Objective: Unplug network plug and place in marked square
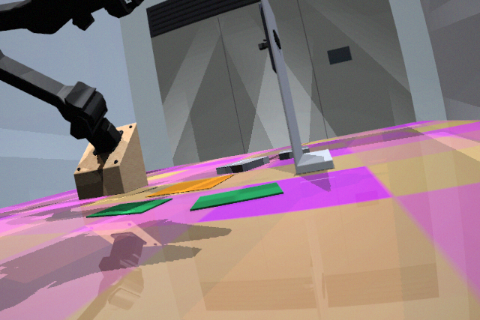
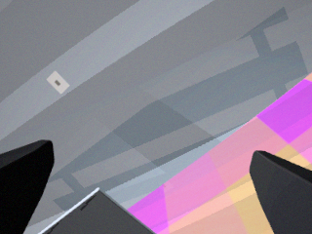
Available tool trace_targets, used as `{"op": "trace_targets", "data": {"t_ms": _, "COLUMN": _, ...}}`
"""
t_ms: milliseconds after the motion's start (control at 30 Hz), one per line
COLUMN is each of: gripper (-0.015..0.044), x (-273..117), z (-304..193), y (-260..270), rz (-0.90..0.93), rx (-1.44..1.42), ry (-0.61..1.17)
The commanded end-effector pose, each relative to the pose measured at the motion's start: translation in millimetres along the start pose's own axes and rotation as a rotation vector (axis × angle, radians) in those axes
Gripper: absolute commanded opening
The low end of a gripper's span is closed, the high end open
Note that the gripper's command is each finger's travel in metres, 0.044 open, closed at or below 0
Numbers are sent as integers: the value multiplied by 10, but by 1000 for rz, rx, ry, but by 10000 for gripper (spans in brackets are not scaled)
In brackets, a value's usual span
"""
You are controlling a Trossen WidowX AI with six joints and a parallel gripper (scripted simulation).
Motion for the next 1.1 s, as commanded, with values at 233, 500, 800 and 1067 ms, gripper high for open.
{"op": "trace_targets", "data": {"t_ms": 233, "gripper": 190, "x": -66, "z": -305, "y": 29, "rz": 39, "rx": 139, "ry": 35}}
{"op": "trace_targets", "data": {"t_ms": 500, "gripper": 156, "x": -175, "z": -680, "y": 66, "rz": 81, "rx": 312, "ry": 85}}
{"op": "trace_targets", "data": {"t_ms": 800, "gripper": 156, "x": -333, "z": -1097, "y": 111, "rz": 118, "rx": 509, "ry": 151}}
{"op": "trace_targets", "data": {"t_ms": 1067, "gripper": 156, "x": -506, "z": -1460, "y": 154, "rz": 141, "rx": 687, "ry": 217}}
Point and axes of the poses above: the point midway between the two fingers, 35 mm back from their tips, its own x axis out along the fingers, its own y axis across the jaws, z = x × y, the point moved 9 cm from there along -x, back along the fingers, and after that the axes turned 3 degrees about -x, right-handed, at the moved point
